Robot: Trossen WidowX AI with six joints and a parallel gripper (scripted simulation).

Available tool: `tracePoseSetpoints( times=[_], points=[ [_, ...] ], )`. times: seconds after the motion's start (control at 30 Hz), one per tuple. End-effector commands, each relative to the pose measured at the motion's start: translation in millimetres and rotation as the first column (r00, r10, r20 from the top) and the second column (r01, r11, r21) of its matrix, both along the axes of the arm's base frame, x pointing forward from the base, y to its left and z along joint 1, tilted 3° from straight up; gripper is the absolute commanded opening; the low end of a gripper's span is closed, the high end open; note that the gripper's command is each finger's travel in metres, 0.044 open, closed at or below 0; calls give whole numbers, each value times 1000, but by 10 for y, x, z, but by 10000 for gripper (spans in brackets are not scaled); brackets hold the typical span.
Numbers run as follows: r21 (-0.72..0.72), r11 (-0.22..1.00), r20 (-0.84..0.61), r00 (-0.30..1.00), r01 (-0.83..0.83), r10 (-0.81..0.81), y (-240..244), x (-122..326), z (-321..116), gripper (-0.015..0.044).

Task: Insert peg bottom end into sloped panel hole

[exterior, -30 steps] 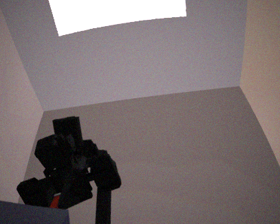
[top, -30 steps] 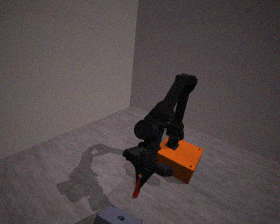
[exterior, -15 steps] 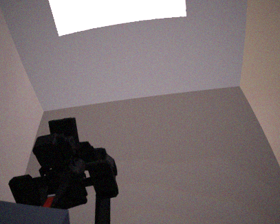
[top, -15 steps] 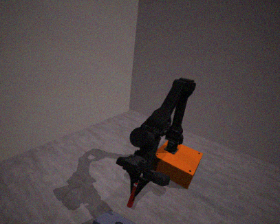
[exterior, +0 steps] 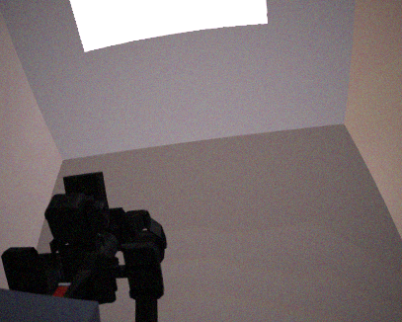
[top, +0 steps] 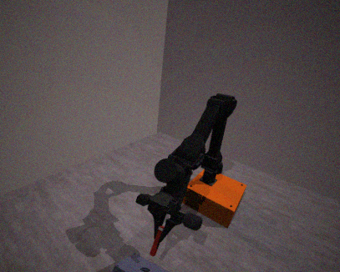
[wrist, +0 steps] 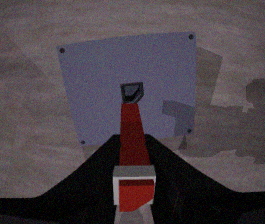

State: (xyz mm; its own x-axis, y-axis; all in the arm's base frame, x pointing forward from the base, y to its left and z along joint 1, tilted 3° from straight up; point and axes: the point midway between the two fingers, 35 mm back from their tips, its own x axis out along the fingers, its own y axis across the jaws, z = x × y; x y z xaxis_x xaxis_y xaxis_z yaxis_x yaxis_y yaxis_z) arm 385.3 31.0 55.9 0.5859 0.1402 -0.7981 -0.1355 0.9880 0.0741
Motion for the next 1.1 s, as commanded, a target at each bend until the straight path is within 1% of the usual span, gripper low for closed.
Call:
tracePoseSetpoints(
  times=[0.0, 0.43, 1.07],
  points=[
    [-20, 999, 7, 999, -32, 33, -4, 20, -57, 0],
    [-68, 993, 34, 995, -93, 96, -25, 77, -136, 0],
    [-70, 993, 37, 995, -93, 95, 2, 202, -289, 0]
  ],
)
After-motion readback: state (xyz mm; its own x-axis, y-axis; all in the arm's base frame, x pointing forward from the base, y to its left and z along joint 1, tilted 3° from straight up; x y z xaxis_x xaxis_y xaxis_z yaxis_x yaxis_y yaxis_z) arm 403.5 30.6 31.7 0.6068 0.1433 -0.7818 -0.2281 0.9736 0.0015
